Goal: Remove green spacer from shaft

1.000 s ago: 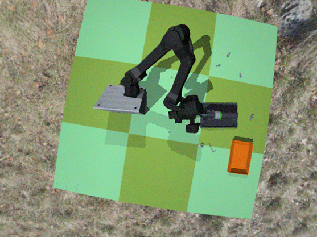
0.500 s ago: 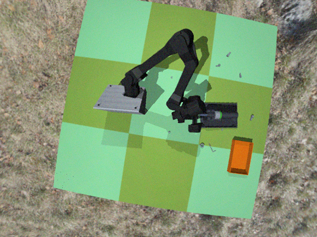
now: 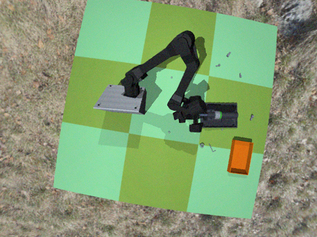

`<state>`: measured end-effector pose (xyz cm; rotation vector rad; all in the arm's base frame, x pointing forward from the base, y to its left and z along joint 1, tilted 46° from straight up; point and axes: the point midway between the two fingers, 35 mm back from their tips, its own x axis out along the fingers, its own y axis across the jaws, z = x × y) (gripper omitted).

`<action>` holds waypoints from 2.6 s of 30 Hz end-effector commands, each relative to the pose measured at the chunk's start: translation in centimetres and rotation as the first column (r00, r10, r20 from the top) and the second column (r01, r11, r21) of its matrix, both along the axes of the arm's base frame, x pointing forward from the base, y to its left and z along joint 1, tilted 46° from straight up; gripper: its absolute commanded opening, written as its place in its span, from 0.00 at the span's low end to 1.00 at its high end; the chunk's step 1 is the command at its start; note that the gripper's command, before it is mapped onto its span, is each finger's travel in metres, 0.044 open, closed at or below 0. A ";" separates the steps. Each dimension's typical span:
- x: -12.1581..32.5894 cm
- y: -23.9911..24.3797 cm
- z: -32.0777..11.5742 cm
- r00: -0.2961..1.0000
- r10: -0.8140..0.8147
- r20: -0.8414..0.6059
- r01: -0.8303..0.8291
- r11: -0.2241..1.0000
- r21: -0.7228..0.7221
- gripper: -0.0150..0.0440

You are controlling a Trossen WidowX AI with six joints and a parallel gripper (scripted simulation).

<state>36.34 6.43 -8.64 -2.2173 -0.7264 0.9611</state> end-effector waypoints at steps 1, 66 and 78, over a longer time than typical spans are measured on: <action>0.1 -0.1 0.0 1.000 -0.006 -0.001 0.006 1.000 -0.002 1.00; 1.2 1.2 -0.8 1.000 -0.002 0.001 0.002 1.000 0.001 0.73; 1.2 1.2 -0.8 1.000 -0.002 0.001 0.002 1.000 0.001 0.27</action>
